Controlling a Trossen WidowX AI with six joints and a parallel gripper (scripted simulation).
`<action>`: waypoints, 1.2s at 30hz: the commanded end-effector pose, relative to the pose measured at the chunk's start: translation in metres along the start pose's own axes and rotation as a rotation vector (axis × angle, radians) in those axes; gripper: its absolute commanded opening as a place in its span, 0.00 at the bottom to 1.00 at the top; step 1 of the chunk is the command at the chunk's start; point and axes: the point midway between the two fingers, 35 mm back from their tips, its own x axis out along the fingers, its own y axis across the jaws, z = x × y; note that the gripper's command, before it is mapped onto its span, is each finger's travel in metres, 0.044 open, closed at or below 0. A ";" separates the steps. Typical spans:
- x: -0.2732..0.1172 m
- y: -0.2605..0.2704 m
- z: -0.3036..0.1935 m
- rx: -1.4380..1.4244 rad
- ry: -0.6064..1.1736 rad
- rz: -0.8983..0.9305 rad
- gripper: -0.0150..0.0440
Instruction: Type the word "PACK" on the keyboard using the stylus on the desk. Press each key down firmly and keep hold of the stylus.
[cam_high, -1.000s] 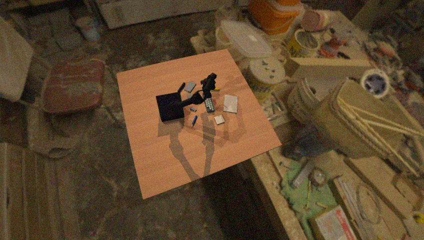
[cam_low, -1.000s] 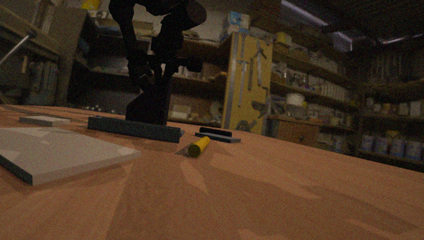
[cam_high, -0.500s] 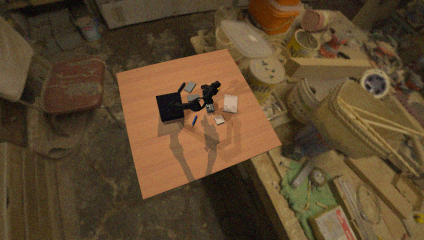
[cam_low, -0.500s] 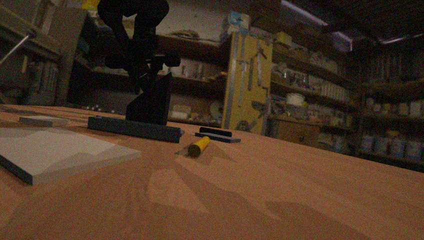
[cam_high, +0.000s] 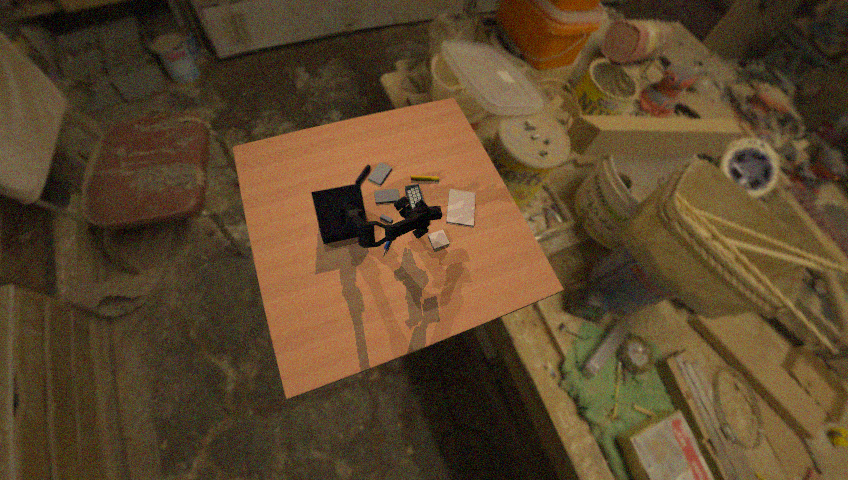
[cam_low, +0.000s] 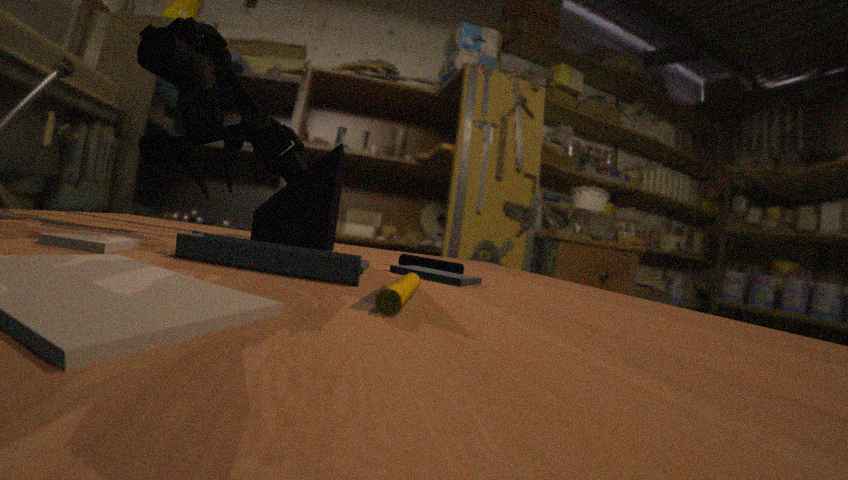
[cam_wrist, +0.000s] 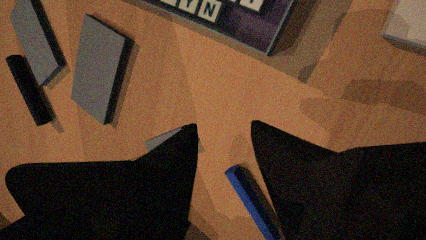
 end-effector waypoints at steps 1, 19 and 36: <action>-0.008 -0.020 -0.062 -0.243 -0.132 0.018 0.51; -0.013 -0.021 -0.140 -0.630 -0.248 -0.190 0.51; -0.007 -0.023 -0.142 -0.630 -0.247 -0.190 0.51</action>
